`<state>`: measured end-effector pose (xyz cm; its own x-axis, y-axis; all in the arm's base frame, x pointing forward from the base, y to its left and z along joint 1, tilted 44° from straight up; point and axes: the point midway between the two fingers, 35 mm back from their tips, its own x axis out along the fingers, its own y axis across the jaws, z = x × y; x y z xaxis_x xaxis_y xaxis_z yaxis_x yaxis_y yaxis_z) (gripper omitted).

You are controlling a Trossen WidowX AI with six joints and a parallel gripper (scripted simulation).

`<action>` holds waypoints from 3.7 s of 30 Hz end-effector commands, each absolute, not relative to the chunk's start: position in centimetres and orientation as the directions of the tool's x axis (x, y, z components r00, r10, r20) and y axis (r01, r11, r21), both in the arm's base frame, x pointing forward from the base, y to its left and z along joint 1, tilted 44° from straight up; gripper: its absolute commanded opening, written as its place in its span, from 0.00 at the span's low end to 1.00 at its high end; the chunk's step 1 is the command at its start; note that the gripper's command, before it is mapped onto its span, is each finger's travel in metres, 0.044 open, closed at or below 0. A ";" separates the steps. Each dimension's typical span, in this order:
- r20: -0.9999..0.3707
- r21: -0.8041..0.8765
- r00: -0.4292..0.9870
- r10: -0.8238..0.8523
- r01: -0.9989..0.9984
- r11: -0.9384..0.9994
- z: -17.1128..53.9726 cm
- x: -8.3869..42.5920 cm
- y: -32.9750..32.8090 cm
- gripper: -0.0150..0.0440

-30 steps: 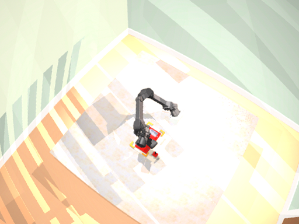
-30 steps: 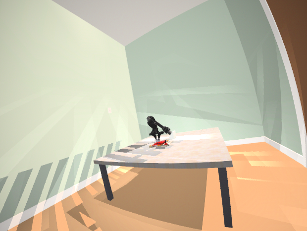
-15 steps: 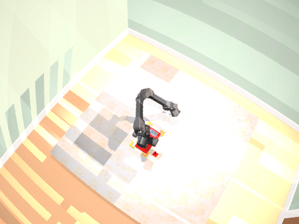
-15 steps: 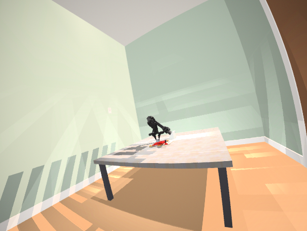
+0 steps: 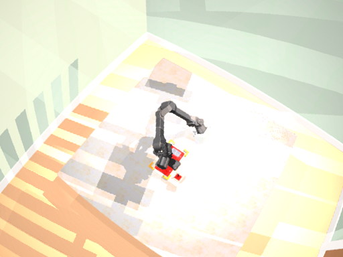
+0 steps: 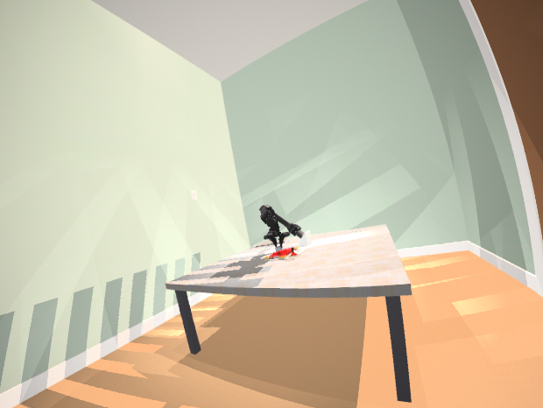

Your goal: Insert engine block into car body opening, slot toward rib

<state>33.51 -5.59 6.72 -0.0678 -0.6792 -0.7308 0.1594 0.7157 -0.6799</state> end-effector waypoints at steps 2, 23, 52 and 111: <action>-0.729 -0.676 -0.062 -0.682 0.223 0.702 6.9 33.5 -5.6 0.52; -0.729 -0.682 -0.062 -0.682 -0.015 0.731 6.9 33.5 -5.6 0.52; -0.729 -0.674 -0.062 -0.682 -0.109 0.731 6.9 33.5 -5.6 0.52; -0.729 -0.683 -0.062 -0.682 0.003 0.730 6.9 33.5 -5.6 0.52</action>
